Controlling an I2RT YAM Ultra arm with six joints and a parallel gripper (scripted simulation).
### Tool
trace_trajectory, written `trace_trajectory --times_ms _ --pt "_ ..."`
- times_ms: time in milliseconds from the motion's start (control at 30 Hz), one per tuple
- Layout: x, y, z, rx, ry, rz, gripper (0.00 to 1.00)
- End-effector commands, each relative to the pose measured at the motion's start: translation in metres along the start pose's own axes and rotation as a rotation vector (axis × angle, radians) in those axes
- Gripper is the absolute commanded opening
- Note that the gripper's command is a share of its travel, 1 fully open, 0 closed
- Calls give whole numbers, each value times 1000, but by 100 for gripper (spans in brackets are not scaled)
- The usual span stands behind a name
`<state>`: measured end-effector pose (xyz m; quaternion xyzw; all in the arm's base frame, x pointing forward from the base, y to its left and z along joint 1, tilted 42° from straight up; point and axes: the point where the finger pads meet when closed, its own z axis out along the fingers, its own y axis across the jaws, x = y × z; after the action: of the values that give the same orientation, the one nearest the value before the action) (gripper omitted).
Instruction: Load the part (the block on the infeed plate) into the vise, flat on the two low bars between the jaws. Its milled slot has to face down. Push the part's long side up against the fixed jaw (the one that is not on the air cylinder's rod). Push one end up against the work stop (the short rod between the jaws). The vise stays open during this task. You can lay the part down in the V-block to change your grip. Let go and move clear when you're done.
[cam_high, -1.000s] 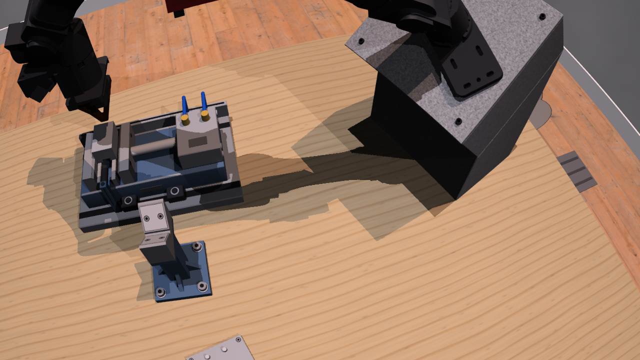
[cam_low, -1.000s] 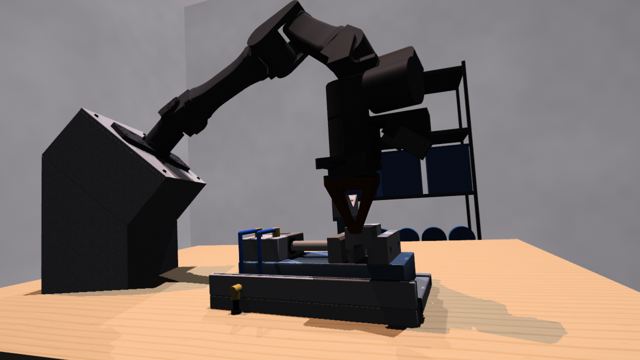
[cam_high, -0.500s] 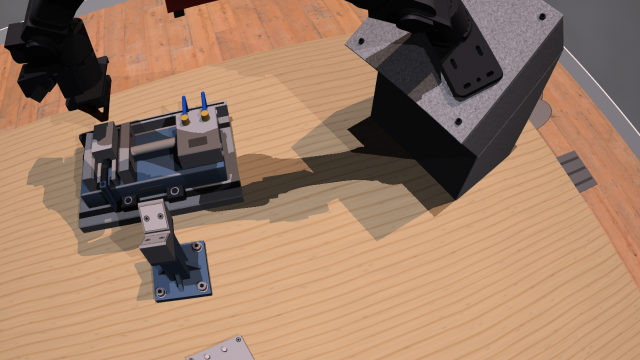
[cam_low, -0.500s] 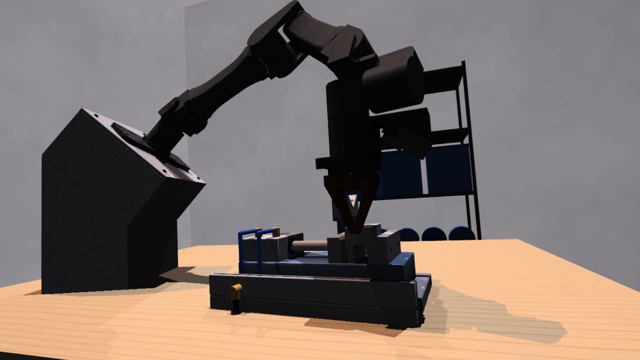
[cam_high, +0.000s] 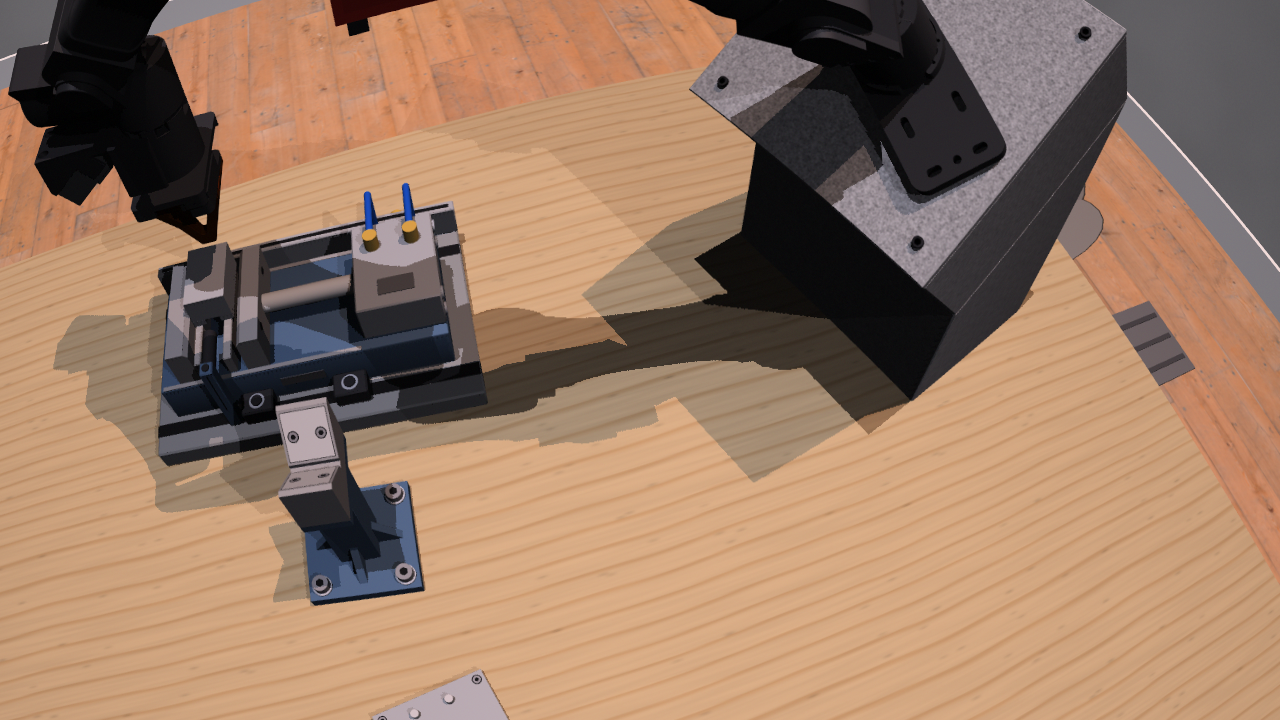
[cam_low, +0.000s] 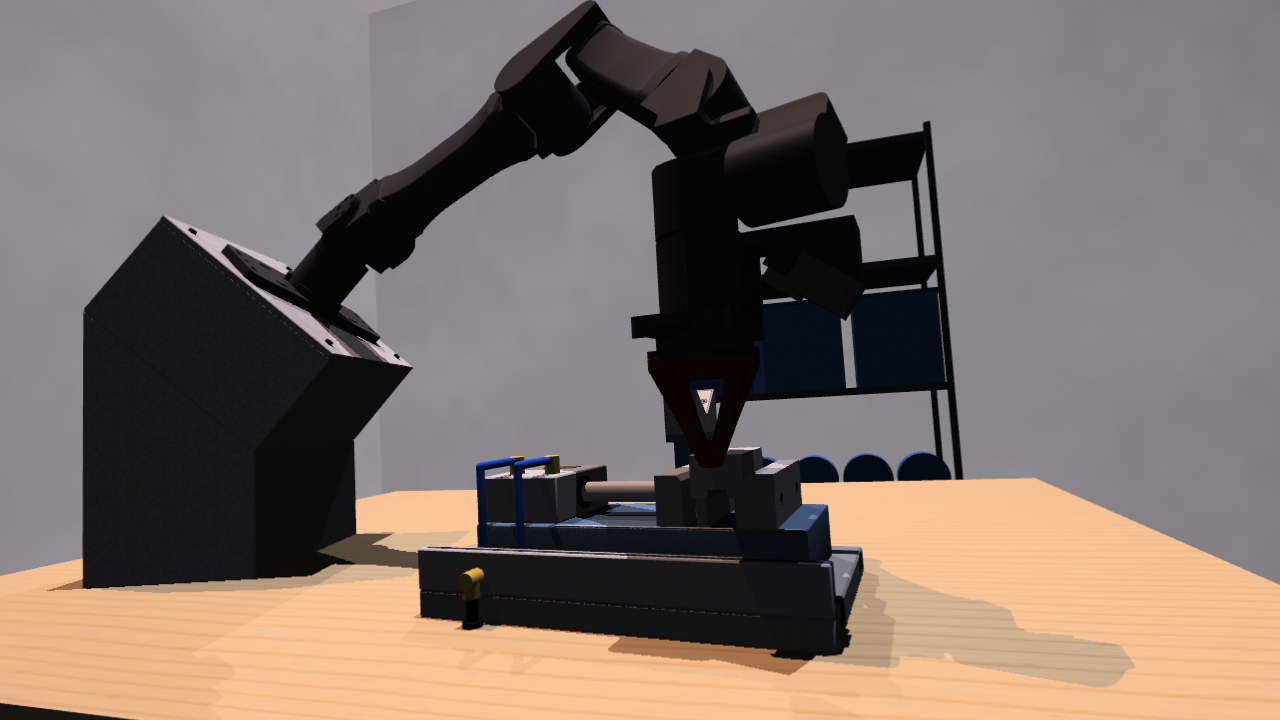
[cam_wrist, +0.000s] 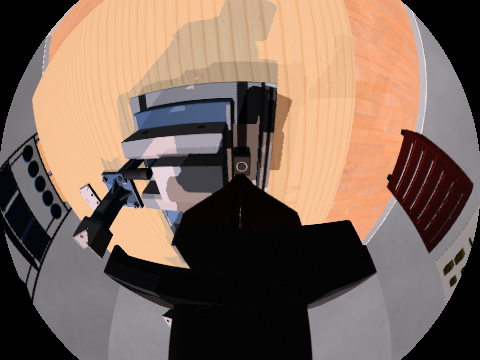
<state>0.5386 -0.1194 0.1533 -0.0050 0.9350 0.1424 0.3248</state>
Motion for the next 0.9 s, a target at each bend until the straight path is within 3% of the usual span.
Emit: trace_trajectory --times_ms 0,867 --pt "-13 -4 -12 20 -38 -6 0" --pt "-11 -2 -12 19 -38 -7 0"
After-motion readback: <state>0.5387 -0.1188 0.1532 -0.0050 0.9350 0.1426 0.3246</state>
